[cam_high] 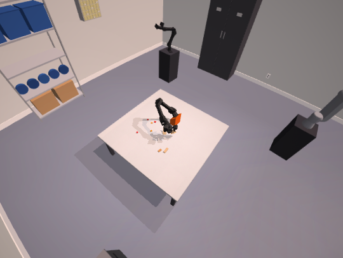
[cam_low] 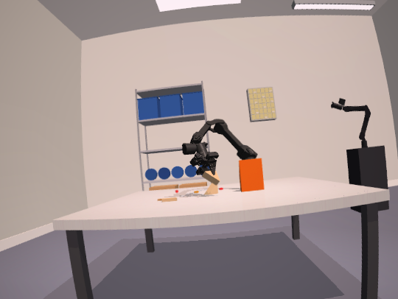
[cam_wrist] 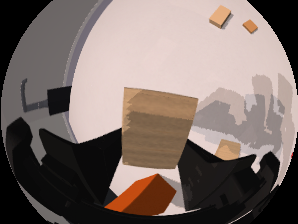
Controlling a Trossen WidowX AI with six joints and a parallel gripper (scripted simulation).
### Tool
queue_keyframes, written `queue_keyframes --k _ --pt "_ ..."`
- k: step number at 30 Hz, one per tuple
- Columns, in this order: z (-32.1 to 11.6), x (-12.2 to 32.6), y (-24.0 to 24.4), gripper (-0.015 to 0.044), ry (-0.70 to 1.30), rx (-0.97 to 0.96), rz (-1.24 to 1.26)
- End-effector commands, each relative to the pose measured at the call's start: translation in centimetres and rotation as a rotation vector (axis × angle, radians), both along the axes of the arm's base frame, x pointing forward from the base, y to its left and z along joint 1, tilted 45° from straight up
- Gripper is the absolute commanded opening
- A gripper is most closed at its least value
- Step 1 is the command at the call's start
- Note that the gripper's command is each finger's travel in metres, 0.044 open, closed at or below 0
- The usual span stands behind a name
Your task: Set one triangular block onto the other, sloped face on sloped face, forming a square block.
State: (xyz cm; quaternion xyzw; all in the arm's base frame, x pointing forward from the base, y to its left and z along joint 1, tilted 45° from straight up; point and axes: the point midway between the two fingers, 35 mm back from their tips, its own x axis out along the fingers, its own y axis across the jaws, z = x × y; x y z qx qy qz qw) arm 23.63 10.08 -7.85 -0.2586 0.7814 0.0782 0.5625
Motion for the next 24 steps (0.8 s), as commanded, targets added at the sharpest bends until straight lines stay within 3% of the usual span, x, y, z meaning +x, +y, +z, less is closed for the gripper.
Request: queue_keyframes --k 1,24 --pt "0.0 0.16 0.22 0.0 0.035 0.011 0.14" --pt "-0.15 0.0 0.47 0.0 0.312 0.064 0.883"
